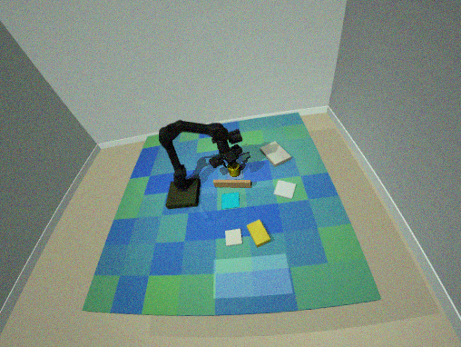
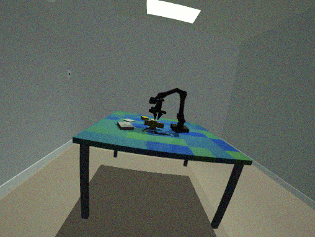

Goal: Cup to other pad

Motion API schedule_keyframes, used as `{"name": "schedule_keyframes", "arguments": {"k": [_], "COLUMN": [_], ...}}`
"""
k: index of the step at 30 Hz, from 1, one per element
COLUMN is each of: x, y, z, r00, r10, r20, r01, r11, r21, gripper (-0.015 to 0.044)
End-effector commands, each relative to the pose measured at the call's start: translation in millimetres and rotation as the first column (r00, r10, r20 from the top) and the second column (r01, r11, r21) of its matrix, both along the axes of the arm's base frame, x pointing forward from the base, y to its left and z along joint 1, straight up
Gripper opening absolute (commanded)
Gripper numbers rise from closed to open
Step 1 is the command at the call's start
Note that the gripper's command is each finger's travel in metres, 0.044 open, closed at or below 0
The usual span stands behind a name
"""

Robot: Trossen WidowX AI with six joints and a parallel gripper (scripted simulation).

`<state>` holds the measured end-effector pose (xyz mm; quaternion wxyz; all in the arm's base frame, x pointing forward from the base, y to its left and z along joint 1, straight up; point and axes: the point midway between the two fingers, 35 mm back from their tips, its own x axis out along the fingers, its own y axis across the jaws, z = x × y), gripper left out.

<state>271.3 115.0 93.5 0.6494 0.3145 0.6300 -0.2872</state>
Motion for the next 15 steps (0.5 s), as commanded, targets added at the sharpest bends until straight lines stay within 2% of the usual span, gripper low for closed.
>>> {"name": "schedule_keyframes", "arguments": {"k": [1, 15], "x": [-0.3, 0.5], "y": [-0.8, -0.7], "z": [-9.5, -32.5], "r00": [1.000, 1.000], "r10": [-0.004, -0.004], "r20": [-0.013, -0.013], "r01": [0.004, 0.004], "r11": [1.000, 1.000], "r21": [-0.010, -0.010], "gripper": [0.0167, 0.0167]}}
